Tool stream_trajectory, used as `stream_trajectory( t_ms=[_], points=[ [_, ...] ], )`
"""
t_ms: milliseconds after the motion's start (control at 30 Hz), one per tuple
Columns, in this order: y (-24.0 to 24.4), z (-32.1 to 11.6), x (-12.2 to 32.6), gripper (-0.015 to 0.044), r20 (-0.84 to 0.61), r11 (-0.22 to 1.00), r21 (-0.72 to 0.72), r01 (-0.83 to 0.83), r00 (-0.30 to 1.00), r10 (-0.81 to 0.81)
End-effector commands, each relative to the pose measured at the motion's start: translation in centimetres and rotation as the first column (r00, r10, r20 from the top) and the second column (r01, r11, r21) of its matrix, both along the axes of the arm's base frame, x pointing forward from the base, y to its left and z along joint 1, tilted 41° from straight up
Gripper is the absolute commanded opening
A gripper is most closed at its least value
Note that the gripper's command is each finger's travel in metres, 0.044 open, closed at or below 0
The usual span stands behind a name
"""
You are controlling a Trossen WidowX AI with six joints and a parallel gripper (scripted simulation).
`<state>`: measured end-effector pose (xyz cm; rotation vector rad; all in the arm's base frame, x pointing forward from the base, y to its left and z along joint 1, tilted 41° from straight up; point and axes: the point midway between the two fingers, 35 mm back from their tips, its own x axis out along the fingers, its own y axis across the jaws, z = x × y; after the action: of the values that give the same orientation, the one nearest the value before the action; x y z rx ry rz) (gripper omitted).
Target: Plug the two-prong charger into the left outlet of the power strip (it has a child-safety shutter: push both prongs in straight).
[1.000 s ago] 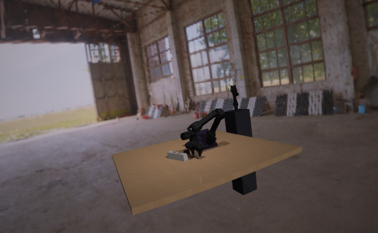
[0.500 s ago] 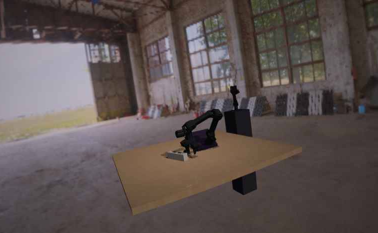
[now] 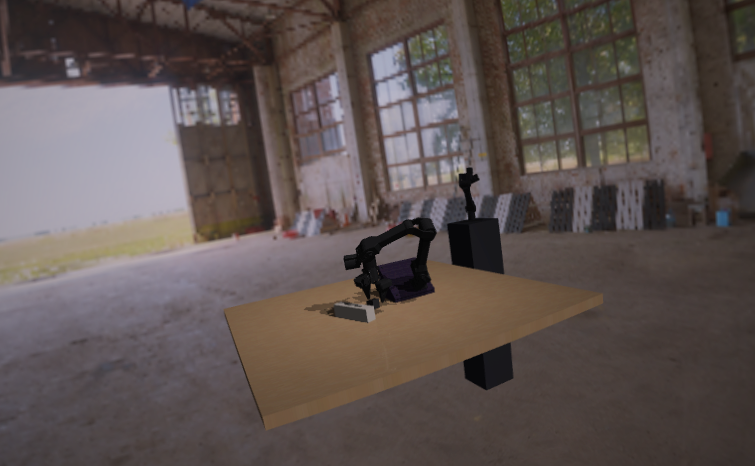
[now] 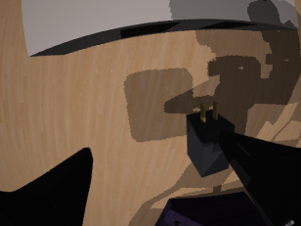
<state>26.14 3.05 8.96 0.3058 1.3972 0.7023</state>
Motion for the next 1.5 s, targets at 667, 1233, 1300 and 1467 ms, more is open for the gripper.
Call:
stream_trajectory(
  t_ms=[667, 1233, 1300, 1467],
  points=[
    [-5.8, -2.7, -1.1, 0.0440, 0.019, 0.996, 0.018, -0.083, 0.996, 0.082],
    [-4.3, -4.6, -1.0, 0.0440, 0.019, 0.996, 0.018, -0.082, 0.996, 0.082],
    [-4.1, -4.8, -0.9, 0.0440, 0.020, 0.996, 0.018, -0.082, 0.996, 0.082],
    [-3.6, -5.4, -0.9, 0.0440, 0.020, 0.996, 0.018, -0.082, 0.996, 0.082]
  ],
)
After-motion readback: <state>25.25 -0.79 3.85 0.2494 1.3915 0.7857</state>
